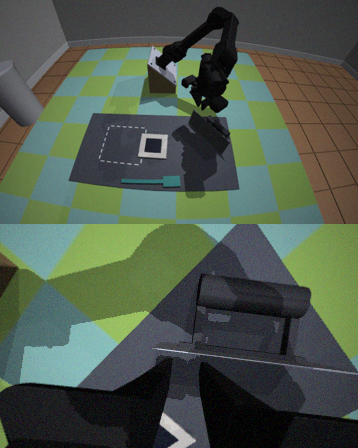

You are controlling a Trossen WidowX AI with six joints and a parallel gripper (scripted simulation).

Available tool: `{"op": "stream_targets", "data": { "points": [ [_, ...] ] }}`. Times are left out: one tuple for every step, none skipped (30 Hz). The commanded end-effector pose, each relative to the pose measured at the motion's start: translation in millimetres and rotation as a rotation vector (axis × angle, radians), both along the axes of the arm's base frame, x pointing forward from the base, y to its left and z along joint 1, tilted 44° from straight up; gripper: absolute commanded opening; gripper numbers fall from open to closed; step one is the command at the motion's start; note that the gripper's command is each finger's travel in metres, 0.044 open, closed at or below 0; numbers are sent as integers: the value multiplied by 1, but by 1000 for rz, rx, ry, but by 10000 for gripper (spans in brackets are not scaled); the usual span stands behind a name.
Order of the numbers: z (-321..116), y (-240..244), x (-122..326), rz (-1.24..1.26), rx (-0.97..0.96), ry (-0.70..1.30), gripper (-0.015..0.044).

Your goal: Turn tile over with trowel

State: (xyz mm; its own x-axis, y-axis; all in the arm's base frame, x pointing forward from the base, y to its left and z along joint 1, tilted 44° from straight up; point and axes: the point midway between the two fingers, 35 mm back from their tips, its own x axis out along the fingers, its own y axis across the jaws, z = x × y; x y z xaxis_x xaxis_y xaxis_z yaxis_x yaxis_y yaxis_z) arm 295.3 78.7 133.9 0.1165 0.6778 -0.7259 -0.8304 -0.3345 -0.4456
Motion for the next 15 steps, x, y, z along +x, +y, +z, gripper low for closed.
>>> {"op": "stream_targets", "data": {
  "points": [
    [-6,5,-1,-2,5,8,100],
    [-7,6,-1,-2,5,8,100],
    [-8,8,-1,-2,6,8,100],
    [-9,9,-1,-1,7,8,100],
    [-10,10,-1,-1,7,7,100],
    [-11,12,-1,-1,8,7,100],
    [-12,13,-1,0,9,7,100],
    [-12,14,-1,0,9,7,100],
    [-13,15,-1,0,10,7,100],
    [-13,15,-1,0,10,7,100],
    [-13,15,-1,0,10,7,100],
    [-14,15,-1,0,10,7,100],
    [-14,15,-1,0,10,7,100],
    [-15,15,0,0,10,7,100],
    [-16,15,0,0,10,7,100]
  ]
}}
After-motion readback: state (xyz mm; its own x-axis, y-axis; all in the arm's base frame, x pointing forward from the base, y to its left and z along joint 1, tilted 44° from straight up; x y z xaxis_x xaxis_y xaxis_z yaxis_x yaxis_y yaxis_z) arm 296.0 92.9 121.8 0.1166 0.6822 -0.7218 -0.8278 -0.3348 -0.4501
